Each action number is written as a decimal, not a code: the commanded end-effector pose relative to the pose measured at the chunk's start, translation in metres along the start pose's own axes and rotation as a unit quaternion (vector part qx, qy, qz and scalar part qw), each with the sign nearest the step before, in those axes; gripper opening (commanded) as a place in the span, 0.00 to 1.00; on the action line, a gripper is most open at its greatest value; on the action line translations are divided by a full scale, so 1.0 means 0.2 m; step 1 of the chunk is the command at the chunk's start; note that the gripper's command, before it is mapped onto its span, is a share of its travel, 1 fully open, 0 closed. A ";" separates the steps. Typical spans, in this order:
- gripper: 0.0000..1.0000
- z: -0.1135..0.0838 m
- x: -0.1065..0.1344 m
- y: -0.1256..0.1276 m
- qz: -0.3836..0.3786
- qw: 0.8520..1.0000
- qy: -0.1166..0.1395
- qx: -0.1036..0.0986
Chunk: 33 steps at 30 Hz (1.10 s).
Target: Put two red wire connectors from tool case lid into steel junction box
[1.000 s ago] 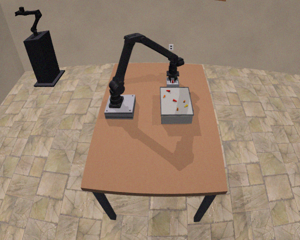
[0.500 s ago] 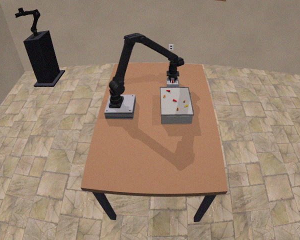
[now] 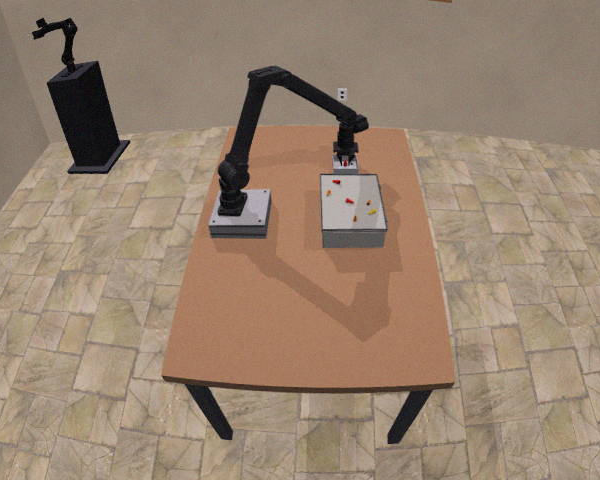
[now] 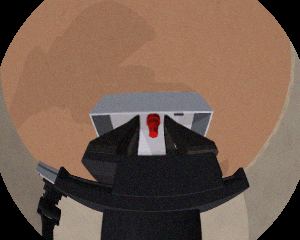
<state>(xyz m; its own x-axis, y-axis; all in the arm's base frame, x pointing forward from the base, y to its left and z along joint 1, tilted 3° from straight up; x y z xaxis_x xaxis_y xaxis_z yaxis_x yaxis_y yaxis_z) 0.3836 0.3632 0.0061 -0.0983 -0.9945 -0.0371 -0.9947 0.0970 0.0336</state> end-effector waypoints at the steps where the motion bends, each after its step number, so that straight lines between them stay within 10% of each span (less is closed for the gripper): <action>1: 0.29 -0.11 -0.08 -0.05 0.002 1.000 -0.021 0.019; 33: 0.29 -0.37 -0.07 -0.08 0.002 0.999 -0.025 0.023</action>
<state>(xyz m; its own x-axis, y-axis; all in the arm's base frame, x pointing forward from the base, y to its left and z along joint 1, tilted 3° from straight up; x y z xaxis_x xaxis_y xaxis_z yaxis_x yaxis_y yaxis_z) 0.3820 0.3618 0.0461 -0.0983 -0.9945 -0.0358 -0.9947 0.0971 0.0347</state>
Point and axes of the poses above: the point where the finger pads meet when closed, its own z axis out along the fingers, its own y axis across the jaws, x = y × z, the point moved 5 cm from there along -z, back along the fingers, and after that the axes turned 11 degrees about z, right-handed, at the moved point
